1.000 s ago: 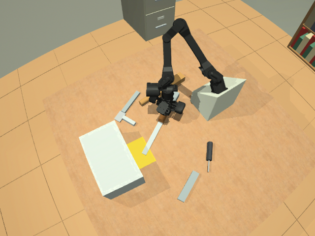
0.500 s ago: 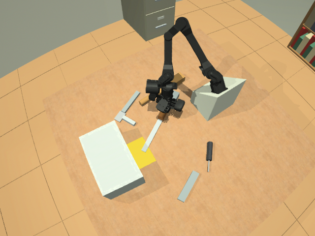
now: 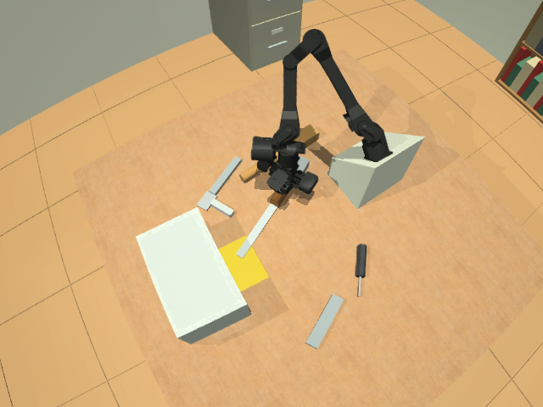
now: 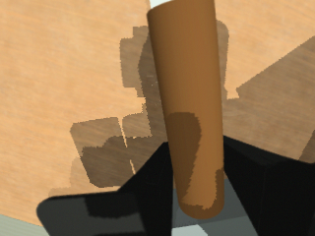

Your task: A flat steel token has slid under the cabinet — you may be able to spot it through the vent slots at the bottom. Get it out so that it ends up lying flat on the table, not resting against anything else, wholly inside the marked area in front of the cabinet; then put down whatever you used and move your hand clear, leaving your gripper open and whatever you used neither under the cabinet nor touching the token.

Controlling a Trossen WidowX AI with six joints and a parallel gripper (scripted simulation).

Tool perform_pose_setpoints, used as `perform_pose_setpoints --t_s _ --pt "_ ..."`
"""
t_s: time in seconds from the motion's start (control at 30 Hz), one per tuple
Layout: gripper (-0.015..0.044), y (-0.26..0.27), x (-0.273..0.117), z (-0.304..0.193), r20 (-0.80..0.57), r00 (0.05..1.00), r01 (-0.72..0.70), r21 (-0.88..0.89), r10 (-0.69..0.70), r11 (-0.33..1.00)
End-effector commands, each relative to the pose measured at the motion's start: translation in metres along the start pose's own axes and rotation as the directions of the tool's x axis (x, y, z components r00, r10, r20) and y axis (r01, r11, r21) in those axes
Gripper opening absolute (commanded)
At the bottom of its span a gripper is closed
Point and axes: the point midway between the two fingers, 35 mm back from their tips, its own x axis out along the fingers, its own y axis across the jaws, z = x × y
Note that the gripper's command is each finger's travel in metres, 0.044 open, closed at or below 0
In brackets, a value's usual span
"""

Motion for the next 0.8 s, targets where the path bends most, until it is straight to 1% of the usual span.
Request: perform_pose_setpoints --t_s 0.0,0.77 --pt "0.0000 -0.0001 -0.0002 0.0004 0.003 1.000 0.000 0.043 0.000 0.999" --pt "0.0000 -0.0006 -0.0002 0.0001 0.003 1.000 -0.001 0.226 0.000 0.974"
